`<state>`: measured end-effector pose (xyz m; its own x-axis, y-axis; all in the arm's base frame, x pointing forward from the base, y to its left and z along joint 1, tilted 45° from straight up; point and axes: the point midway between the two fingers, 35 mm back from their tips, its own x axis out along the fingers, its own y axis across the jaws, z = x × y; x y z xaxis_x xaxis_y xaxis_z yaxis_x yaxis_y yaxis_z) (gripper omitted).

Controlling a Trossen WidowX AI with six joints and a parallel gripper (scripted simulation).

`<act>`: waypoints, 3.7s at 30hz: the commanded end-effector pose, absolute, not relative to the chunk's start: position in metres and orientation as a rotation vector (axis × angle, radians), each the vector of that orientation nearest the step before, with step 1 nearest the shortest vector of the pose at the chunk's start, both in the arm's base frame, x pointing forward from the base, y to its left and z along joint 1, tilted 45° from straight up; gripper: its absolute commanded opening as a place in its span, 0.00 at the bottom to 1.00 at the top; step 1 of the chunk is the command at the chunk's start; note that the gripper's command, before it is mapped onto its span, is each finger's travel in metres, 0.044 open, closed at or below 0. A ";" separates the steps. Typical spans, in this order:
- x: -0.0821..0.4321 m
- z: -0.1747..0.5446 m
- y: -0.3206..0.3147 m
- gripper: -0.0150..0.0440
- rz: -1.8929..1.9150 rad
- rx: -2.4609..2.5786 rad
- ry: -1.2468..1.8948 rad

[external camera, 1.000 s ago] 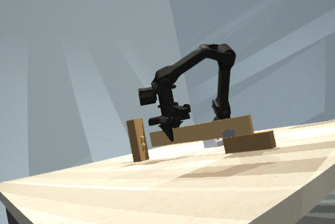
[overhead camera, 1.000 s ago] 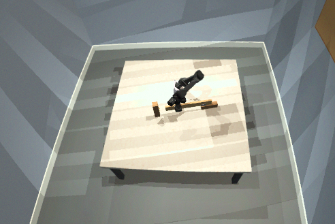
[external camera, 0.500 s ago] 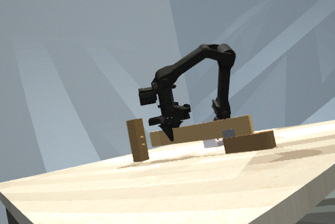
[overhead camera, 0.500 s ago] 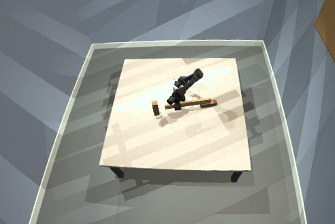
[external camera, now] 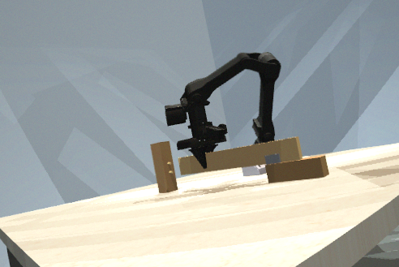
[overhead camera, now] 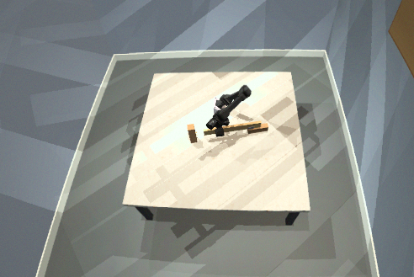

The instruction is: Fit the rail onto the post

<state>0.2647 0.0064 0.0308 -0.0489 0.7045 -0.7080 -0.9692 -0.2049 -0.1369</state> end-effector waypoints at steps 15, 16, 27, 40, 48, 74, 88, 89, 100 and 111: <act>0.266 0.029 0.004 0.25 1.614 -0.791 0.450; 0.266 0.029 0.004 0.25 1.614 -0.791 0.450; 0.267 0.028 0.001 0.25 1.614 -0.791 0.450; 0.269 0.025 -0.002 0.25 1.614 -0.792 0.450; 0.270 0.023 -0.003 0.25 1.614 -0.792 0.450; 0.272 0.019 -0.008 0.25 1.614 -0.792 0.450; 0.272 0.016 -0.011 0.25 1.614 -0.792 0.450; 0.272 0.015 -0.011 0.25 1.614 -0.792 0.450; 0.273 0.014 -0.014 0.25 1.614 -0.792 0.450; 0.274 0.011 -0.015 0.25 1.614 -0.793 0.450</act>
